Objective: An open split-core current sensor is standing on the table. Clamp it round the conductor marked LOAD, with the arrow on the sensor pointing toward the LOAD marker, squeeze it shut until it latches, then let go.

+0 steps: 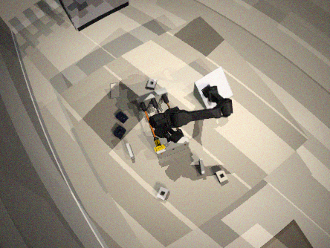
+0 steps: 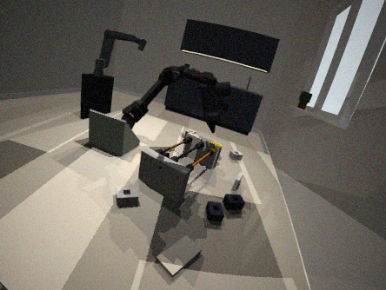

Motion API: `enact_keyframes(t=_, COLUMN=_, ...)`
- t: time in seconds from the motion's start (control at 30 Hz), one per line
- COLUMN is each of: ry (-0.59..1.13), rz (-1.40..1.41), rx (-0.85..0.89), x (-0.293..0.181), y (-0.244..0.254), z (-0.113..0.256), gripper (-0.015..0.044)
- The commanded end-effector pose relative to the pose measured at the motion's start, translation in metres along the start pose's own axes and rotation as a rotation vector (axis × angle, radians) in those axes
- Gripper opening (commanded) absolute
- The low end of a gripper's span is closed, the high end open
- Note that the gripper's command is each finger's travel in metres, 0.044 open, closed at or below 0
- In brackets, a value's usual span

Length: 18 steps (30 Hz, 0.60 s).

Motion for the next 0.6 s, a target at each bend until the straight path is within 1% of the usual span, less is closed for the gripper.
enact_keyframes(t=0.0, ry=0.024, rz=-0.12, rx=-0.067, x=-0.043, y=-0.035, z=0.008, gripper=0.033)
enact_keyframes(t=0.2, ry=0.077, rz=-0.324, rx=-0.143, x=-0.13, y=-0.07, z=0.014, gripper=0.033)
enact_keyframes(t=0.37, ry=0.125, rz=-0.486, rx=-0.174, x=-0.203, y=-0.077, z=0.013, gripper=0.033)
enact_keyframes(t=0.43, ry=0.133, rz=-0.511, rx=-0.177, x=-0.214, y=-0.077, z=0.012, gripper=0.033)
enact_keyframes(t=0.57, ry=0.133, rz=-0.512, rx=-0.177, x=-0.215, y=-0.077, z=0.012, gripper=0.033)
Point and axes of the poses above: the point midway between the two fingers, 35 mm back from their tips, its own z axis back along the fingers, its own y axis across the jaws, x = y × z, the point moved 8 cm from there along z, back along the fingers
